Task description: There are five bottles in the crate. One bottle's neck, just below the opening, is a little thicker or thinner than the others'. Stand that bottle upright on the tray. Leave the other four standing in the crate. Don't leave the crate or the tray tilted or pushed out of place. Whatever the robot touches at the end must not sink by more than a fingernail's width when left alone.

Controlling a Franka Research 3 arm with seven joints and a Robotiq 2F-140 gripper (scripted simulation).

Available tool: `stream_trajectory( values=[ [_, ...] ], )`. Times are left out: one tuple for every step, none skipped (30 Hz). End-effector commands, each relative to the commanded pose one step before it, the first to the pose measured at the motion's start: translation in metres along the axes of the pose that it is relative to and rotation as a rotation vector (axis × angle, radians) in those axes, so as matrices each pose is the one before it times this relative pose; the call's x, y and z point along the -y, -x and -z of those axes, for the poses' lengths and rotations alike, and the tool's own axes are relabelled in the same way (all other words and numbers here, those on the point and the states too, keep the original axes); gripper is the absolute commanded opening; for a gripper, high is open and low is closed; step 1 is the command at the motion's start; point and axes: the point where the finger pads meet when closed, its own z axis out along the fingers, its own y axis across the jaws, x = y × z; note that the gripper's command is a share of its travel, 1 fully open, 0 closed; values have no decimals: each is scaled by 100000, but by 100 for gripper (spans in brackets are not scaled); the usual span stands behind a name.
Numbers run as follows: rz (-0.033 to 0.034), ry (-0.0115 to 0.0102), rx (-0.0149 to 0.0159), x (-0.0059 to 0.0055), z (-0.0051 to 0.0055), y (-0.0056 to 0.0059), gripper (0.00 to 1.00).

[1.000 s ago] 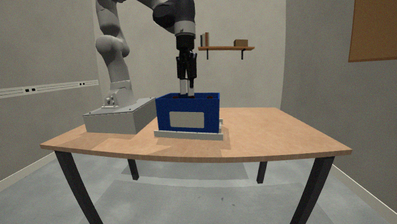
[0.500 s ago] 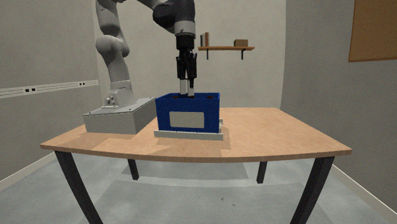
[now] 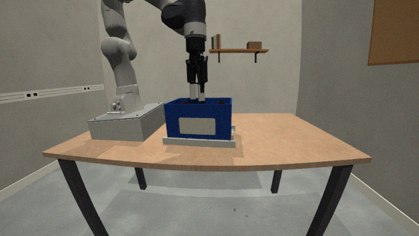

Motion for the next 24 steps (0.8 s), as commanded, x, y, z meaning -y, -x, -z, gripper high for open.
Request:
stream_trajectory(
  values=[
    [-85,-58,-175,-56,-102,99,44],
    [0,0,0,0,-21,0,44],
    [0,0,0,0,-28,0,44],
    [0,0,0,0,-34,0,44],
    [0,0,0,0,-41,0,44],
    [0,0,0,0,-48,0,44],
    [0,0,0,0,-55,0,44],
    [0,0,0,0,-62,0,44],
    [0,1,1,0,-70,1,44],
    [0,0,0,0,0,0,44],
    [0,0,0,0,0,0,44],
    [-1,1,1,0,-77,1,44],
    [1,-1,-1,0,-82,-1,44],
    [0,-1,-1,0,-89,-1,44],
    [0,0,0,0,-96,0,44],
    [0,1,1,0,-102,1,44],
    [-1,1,1,0,-107,1,44],
    [1,-2,-1,0,-111,-1,44],
    [0,-1,0,0,-116,0,44],
    [0,1,1,0,-120,0,44],
    [-1,1,1,0,-124,1,44],
    [1,-2,-1,0,-126,-1,44],
    [0,0,0,0,-128,0,44],
    [-1,1,1,0,-131,1,44]
  ],
)
